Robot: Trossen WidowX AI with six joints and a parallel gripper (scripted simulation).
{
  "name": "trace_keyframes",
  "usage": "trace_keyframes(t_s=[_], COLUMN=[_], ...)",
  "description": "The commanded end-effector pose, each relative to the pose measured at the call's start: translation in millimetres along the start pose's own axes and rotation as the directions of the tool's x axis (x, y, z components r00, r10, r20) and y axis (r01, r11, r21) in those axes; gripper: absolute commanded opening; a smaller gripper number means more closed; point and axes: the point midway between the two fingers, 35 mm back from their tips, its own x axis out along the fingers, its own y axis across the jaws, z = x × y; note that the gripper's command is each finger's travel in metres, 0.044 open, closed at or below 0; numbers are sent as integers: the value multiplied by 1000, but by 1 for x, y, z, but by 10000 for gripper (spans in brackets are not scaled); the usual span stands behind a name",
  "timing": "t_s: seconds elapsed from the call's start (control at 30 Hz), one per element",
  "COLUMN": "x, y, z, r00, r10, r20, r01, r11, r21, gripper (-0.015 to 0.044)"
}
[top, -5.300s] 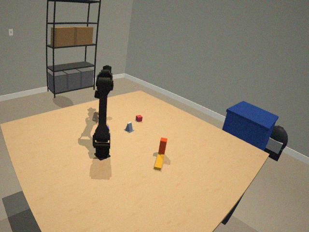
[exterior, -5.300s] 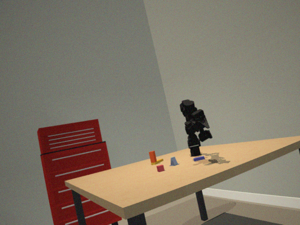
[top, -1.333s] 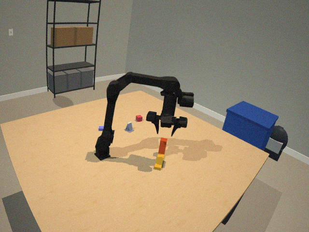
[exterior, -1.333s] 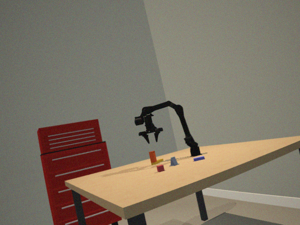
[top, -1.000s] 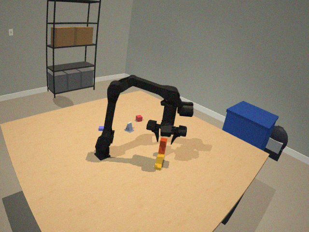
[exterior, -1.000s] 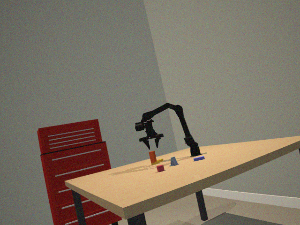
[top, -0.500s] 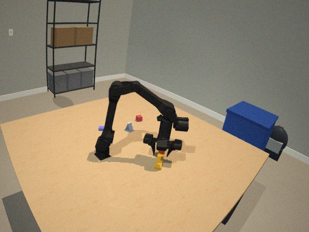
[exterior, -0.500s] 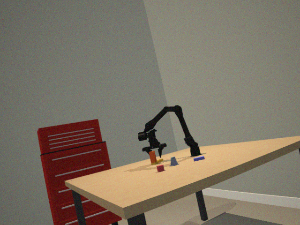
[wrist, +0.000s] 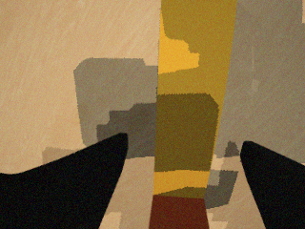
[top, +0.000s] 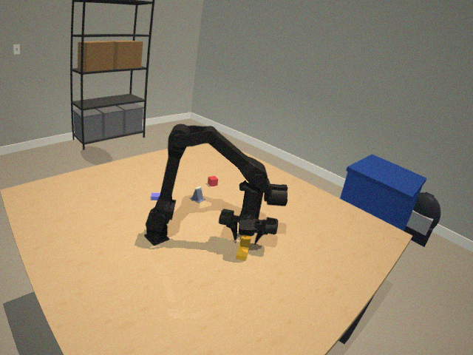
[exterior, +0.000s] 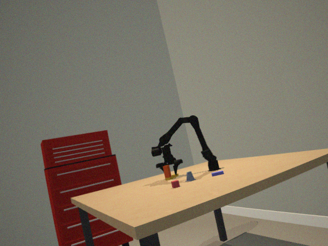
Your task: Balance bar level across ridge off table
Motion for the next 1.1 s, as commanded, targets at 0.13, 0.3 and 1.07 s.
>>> trace_keyframes(t_s=[0.13, 0.3, 1.07], x=[10, 10, 9], y=[0, 0, -1], z=[1, 1, 0], r00=[1000, 1000, 1000], r10=[0, 0, -2], r20=[3, 3, 1], r01=[0, 0, 2], r11=[1000, 1000, 1000], r21=[4, 4, 0], gripper=[315, 315, 32])
